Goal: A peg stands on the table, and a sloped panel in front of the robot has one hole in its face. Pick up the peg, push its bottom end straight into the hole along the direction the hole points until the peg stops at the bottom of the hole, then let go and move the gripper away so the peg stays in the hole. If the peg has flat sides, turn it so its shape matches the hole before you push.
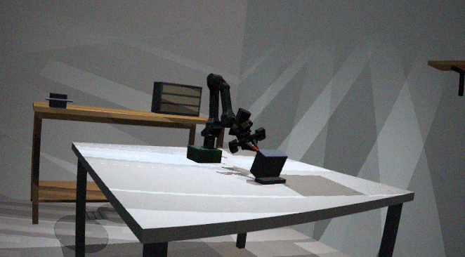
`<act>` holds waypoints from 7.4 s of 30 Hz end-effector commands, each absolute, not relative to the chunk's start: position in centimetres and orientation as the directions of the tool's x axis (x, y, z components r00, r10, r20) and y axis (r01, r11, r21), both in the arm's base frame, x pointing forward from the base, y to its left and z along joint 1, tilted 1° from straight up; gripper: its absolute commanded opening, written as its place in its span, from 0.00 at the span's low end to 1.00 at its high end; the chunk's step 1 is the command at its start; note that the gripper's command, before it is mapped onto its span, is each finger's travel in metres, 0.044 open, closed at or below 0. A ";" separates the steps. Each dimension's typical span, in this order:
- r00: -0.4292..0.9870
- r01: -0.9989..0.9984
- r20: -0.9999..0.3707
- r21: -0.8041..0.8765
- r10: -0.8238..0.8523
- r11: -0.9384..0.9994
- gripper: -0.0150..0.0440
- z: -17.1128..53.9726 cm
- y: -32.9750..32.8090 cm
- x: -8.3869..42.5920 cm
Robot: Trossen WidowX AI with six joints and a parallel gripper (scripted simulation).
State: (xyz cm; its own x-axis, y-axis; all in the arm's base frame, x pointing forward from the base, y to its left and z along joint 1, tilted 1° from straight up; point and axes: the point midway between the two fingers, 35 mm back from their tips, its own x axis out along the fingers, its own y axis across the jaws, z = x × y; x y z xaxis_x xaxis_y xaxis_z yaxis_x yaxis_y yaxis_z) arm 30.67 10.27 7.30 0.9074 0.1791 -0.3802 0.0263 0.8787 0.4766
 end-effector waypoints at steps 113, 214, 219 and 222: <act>0.924 0.010 -0.338 0.492 0.181 0.870 0.25 5.1 10.8 34.7; 0.924 0.012 -0.337 0.495 0.180 0.869 1.00 5.9 10.8 34.5; 0.924 0.011 -0.337 0.494 0.180 0.869 1.00 6.1 10.8 34.2; 0.924 0.011 -0.337 0.494 0.180 0.869 1.00 6.2 10.8 34.0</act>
